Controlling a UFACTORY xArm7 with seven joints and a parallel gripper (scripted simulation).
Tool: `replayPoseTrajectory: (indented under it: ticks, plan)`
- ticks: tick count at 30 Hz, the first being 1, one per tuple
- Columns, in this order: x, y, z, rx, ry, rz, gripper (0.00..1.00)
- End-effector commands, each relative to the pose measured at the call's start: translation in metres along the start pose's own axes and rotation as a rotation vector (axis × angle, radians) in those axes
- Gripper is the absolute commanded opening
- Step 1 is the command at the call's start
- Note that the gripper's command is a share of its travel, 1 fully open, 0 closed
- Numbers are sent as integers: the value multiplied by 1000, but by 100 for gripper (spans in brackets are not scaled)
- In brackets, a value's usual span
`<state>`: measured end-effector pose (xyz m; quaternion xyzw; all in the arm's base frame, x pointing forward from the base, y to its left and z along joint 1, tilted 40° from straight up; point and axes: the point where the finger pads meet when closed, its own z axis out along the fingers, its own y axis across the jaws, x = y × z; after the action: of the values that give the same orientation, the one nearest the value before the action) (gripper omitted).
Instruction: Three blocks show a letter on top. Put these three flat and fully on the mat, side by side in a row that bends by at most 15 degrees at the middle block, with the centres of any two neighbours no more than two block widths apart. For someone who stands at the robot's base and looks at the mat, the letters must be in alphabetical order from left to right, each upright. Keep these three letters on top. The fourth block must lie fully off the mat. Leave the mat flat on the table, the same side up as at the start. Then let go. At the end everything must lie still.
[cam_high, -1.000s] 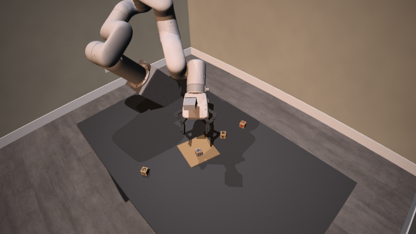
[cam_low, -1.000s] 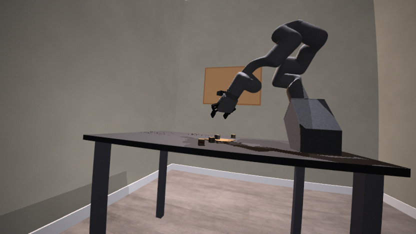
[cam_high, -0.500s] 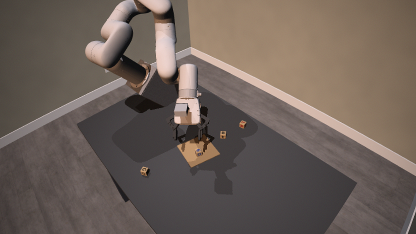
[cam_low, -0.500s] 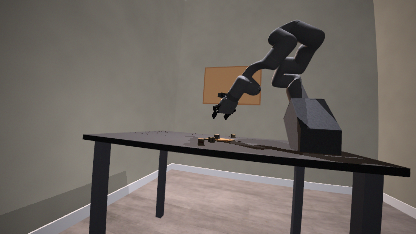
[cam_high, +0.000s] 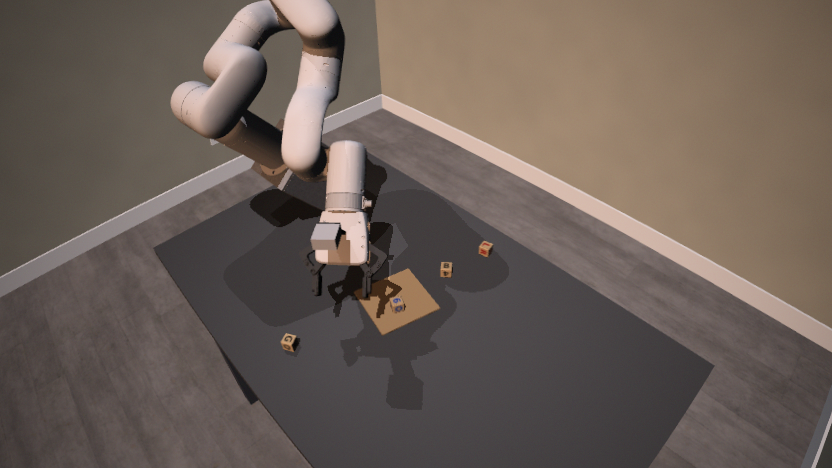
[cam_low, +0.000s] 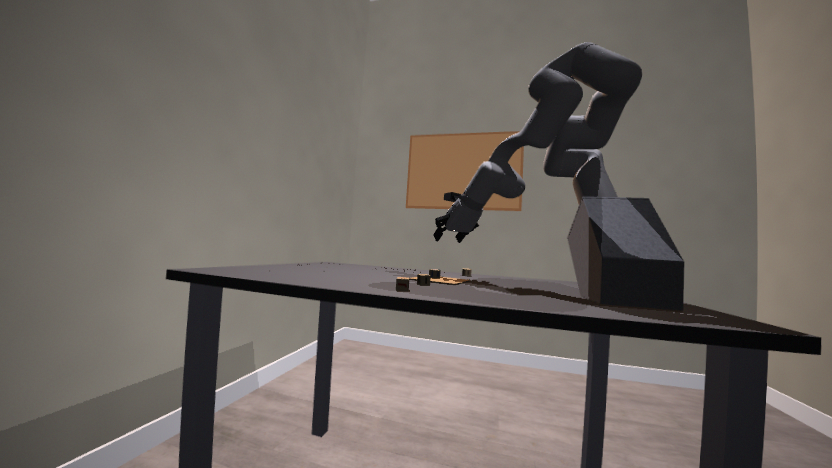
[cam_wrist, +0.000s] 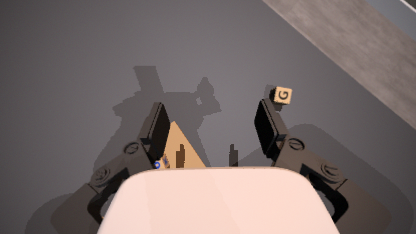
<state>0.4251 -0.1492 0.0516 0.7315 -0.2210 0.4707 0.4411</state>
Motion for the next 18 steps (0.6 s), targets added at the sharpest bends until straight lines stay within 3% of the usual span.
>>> replayPoseTrajectory:
  ticks: [1, 8, 10, 18]
  plan:
    - [5, 6, 5, 14, -1, 1, 100]
    - [5, 6, 5, 14, -1, 1, 100]
    - [18, 51, 18, 14, -2, 1, 100]
    - [18, 51, 18, 14, -2, 1, 100]
